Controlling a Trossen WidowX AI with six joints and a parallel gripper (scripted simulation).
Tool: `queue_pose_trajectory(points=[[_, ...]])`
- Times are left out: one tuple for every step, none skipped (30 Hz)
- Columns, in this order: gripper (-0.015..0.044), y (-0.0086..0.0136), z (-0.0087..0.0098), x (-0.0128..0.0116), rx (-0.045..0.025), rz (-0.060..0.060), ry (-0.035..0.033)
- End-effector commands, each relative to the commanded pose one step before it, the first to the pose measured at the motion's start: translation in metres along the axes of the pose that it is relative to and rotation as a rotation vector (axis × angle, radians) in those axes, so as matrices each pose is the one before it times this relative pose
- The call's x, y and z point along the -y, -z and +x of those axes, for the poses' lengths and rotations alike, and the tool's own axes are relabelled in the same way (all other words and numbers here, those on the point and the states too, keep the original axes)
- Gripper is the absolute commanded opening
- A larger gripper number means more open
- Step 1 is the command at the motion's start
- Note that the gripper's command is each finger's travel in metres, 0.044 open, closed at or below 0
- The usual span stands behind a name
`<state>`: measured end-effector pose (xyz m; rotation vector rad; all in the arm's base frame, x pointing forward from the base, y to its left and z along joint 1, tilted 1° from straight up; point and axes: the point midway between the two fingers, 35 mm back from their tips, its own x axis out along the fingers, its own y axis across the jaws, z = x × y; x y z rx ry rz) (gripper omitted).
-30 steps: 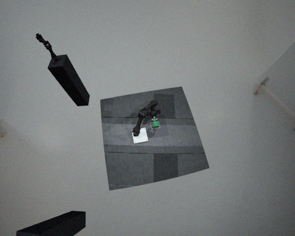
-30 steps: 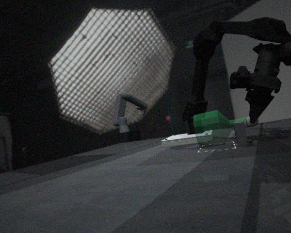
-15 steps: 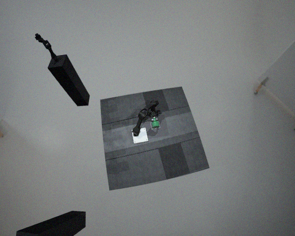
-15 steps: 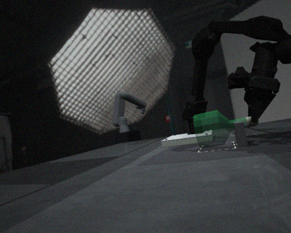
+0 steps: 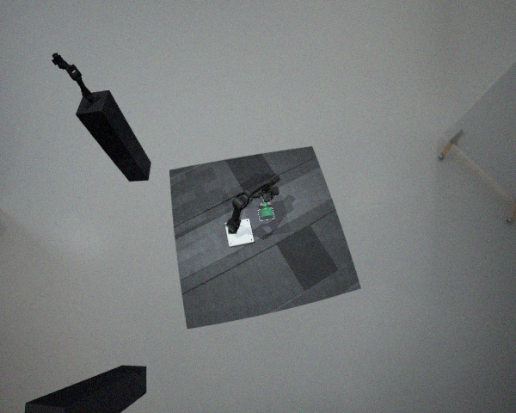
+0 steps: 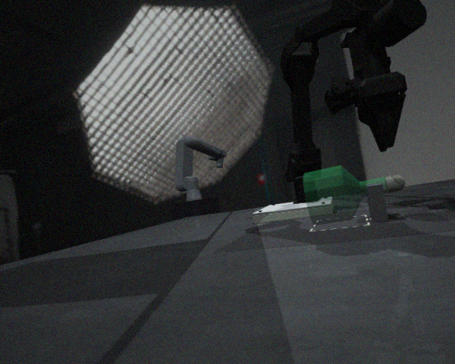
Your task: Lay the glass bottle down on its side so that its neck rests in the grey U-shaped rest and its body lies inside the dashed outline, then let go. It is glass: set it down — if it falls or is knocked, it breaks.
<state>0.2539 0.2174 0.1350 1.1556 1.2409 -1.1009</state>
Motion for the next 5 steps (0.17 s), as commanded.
queue_pose_trajectory(points=[[0.044,-0.0003,-0.00507,0.00005,-0.01535,-0.0062,-0.00534],[0.044,0.0,0.0,0.0,0.0,0.0,0.0],[0.044,0.0,0.0,0.0,0.0,0.0,0.0],[0.044,0.0,0.0,0.0,0.0,0.0,0.0],[0.044,0.0,0.0,0.0,0.0,0.0,0.0]])
